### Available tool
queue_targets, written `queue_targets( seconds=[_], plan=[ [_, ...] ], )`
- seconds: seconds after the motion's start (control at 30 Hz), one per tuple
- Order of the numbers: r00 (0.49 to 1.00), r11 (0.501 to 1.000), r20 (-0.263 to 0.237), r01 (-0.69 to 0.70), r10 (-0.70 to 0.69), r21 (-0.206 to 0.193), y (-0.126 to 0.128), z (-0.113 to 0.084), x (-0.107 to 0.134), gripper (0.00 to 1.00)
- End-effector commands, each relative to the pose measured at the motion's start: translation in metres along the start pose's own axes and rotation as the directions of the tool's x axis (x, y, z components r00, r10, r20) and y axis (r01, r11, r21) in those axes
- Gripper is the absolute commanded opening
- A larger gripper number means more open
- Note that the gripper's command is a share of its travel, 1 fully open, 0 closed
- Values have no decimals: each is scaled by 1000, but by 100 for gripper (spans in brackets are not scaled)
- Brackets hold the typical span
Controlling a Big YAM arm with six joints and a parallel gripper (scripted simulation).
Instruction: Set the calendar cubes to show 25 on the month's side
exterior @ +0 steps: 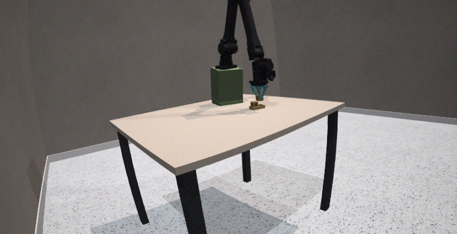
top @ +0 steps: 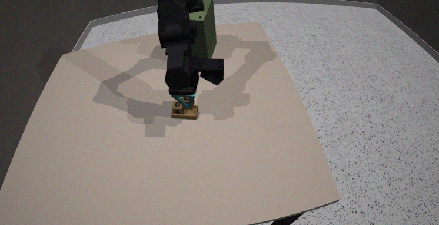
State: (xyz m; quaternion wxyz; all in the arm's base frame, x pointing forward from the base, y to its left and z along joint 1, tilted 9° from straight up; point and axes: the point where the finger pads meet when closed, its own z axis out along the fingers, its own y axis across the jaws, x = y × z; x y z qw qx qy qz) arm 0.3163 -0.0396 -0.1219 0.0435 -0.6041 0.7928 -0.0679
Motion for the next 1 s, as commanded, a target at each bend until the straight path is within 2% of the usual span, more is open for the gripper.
queue_targets(
  seconds=[0.0, 0.97],
  plan=[
    [1000, 1000, 7, -2, 2, 17, -10, 3, 1, 28],
    [1000, 1000, 5, -2, 2, 11, -6, 24, 2, 28]
  ],
)
